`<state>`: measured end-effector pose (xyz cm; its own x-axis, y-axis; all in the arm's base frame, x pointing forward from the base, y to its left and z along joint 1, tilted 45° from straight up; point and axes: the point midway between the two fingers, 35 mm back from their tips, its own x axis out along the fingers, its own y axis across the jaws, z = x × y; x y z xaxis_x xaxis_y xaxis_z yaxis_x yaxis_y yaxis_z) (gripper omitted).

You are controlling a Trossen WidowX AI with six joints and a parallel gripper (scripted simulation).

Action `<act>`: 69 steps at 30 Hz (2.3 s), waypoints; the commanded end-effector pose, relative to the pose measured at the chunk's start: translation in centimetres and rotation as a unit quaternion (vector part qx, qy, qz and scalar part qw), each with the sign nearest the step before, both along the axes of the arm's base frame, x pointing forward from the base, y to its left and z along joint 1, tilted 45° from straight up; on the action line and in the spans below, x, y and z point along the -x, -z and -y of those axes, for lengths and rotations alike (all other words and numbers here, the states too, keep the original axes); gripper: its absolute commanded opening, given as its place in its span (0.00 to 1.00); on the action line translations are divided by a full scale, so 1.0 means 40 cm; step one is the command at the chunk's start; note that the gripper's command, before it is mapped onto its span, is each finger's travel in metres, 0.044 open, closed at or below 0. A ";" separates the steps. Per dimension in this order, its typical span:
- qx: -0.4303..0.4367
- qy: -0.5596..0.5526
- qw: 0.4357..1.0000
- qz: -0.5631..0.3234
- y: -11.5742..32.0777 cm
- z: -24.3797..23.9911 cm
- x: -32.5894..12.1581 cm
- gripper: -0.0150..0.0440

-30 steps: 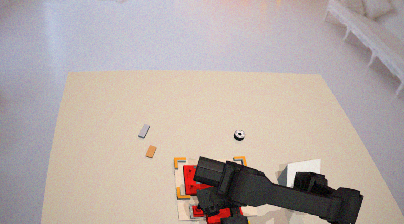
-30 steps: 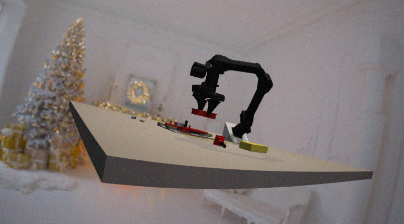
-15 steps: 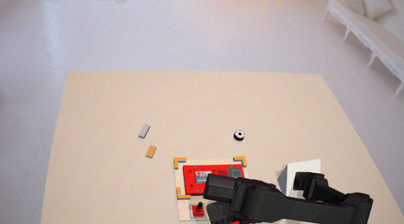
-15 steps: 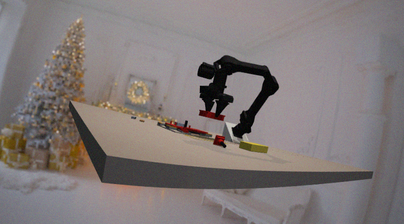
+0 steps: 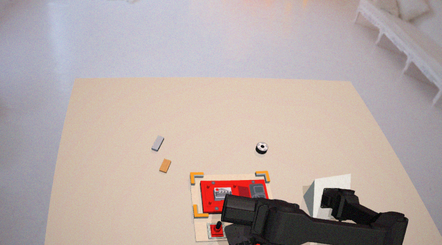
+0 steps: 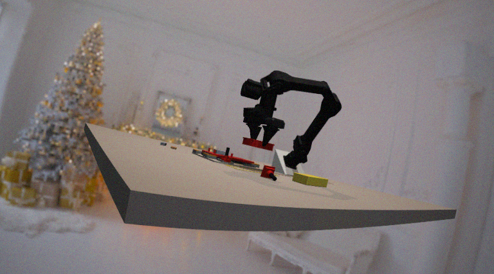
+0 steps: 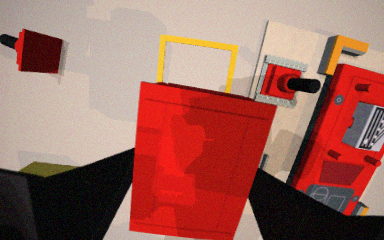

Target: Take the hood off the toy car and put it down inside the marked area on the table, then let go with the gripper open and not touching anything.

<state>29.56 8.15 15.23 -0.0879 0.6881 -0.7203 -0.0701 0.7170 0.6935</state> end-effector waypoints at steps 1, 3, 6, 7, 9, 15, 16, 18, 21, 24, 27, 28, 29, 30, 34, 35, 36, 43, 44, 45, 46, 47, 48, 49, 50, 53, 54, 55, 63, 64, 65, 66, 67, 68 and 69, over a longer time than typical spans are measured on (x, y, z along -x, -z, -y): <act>-0.002 0.003 1.000 -0.003 0.005 -0.005 0.002 0.25; -0.002 0.003 1.000 -0.003 0.008 -0.008 0.002 0.25; -0.002 0.003 1.000 -0.003 0.012 -0.012 0.002 0.25; -0.002 0.003 1.000 -0.003 0.013 -0.013 0.002 0.25; -0.002 0.003 1.000 -0.002 0.016 -0.016 0.002 0.25; -0.002 0.003 1.000 -0.002 0.024 -0.023 0.002 0.25; -0.002 0.003 1.000 -0.002 0.025 -0.025 0.002 0.25; -0.002 0.003 1.000 -0.002 0.028 -0.027 0.002 0.25; -0.002 0.003 1.000 -0.002 0.032 -0.031 0.003 0.25; -0.002 0.003 1.000 -0.002 0.036 -0.035 0.003 0.25; -0.002 0.003 1.000 -0.002 0.040 -0.039 0.003 0.25; -0.002 0.003 1.000 -0.002 0.041 -0.040 0.004 0.25; -0.002 0.003 1.000 -0.002 0.042 -0.042 0.004 0.25; -0.002 0.003 1.000 -0.002 0.044 -0.043 0.004 0.25; -0.002 0.003 1.000 -0.002 0.049 -0.048 0.005 0.25; -0.002 0.003 1.000 -0.002 0.050 -0.050 0.005 0.25; -0.002 0.003 1.000 -0.002 0.052 -0.051 0.005 0.25; -0.002 0.003 1.000 -0.002 0.061 -0.060 0.006 0.25; -0.002 0.003 1.000 -0.002 0.062 -0.061 0.006 0.25; -0.003 0.003 1.000 -0.002 0.063 -0.063 0.007 0.25; -0.003 0.003 1.000 -0.002 0.065 -0.064 0.007 0.25; -0.003 0.003 1.000 -0.002 0.066 -0.065 0.007 0.25; -0.003 0.003 1.000 -0.002 0.067 -0.067 0.007 0.25; -0.003 0.003 1.000 -0.002 0.069 -0.068 0.008 0.25; -0.003 0.003 1.000 -0.002 0.070 -0.069 0.008 0.25; -0.003 0.003 1.000 -0.002 0.074 -0.073 0.009 0.25; -0.003 0.003 1.000 -0.002 0.075 -0.075 0.009 0.25; -0.003 0.003 1.000 -0.002 0.076 -0.076 0.009 0.25; -0.003 0.003 1.000 -0.002 0.086 -0.087 0.012 0.25; -0.003 0.003 1.000 -0.002 0.088 -0.088 0.012 0.25; -0.004 0.003 1.000 -0.002 0.089 -0.089 0.012 0.25; -0.004 0.003 1.000 -0.002 0.090 -0.091 0.013 0.25; -0.004 0.003 1.000 -0.002 0.092 -0.092 0.013 0.25; -0.004 0.003 1.000 -0.002 0.093 -0.093 0.013 0.25; -0.004 0.003 1.000 -0.002 0.094 -0.094 0.014 0.25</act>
